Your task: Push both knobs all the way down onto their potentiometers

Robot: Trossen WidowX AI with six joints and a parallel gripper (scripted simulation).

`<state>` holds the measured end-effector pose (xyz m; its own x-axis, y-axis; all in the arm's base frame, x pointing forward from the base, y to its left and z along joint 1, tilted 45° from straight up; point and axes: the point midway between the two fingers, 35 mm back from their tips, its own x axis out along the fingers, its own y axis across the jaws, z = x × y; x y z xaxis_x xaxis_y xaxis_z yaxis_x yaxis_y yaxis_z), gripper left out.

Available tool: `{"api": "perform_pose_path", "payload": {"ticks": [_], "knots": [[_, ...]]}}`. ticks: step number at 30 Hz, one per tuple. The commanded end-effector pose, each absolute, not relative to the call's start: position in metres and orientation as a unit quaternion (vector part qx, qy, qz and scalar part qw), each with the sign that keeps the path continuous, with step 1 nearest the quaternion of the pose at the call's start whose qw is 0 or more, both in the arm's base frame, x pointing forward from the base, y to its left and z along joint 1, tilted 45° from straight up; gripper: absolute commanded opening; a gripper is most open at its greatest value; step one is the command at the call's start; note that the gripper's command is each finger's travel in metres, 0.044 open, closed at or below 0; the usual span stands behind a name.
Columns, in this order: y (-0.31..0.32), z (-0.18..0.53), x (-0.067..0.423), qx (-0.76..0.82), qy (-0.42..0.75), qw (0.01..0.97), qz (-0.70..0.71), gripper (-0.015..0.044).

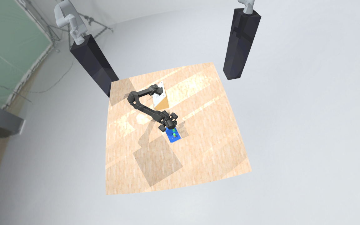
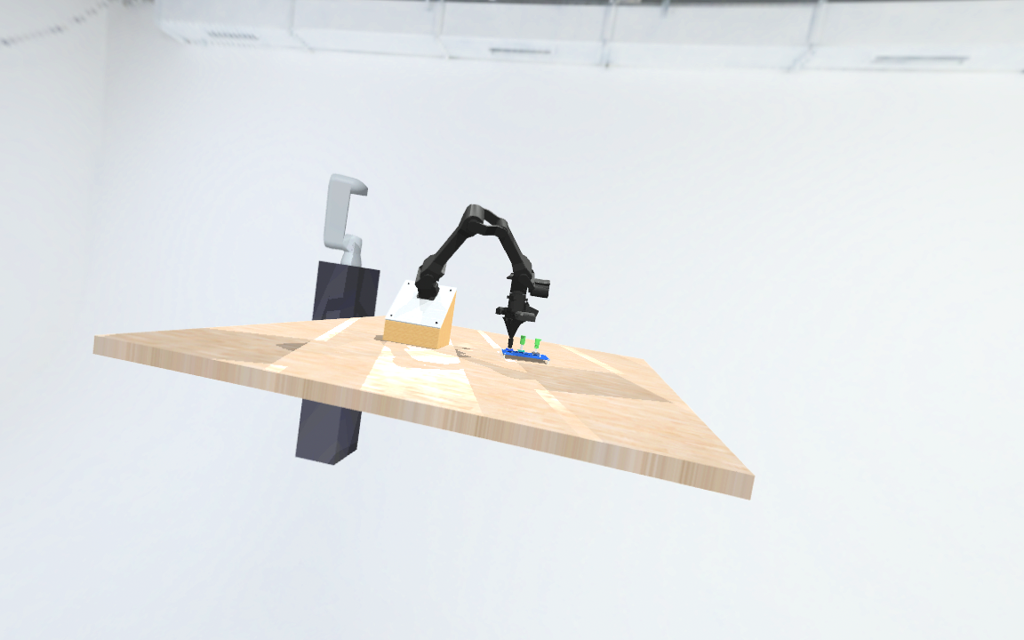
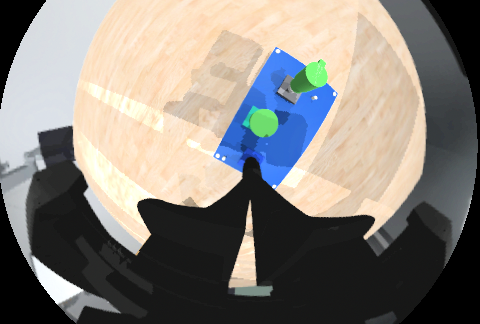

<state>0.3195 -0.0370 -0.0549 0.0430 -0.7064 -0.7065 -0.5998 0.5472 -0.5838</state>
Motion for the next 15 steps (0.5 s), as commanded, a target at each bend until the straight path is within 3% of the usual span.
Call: {"api": "perform_pose_path", "payload": {"ticks": [1,7,15], "knots": [[-0.032,-0.0493,0.3199,-0.469,0.69,0.548,-0.05,0.0],[-0.0268,-0.0439,0.3194,-0.469,0.69,0.548,-0.05,0.0],[-0.0308,-0.0485,0.3169,-0.473,0.692,0.543,-0.048,0.021]]}}
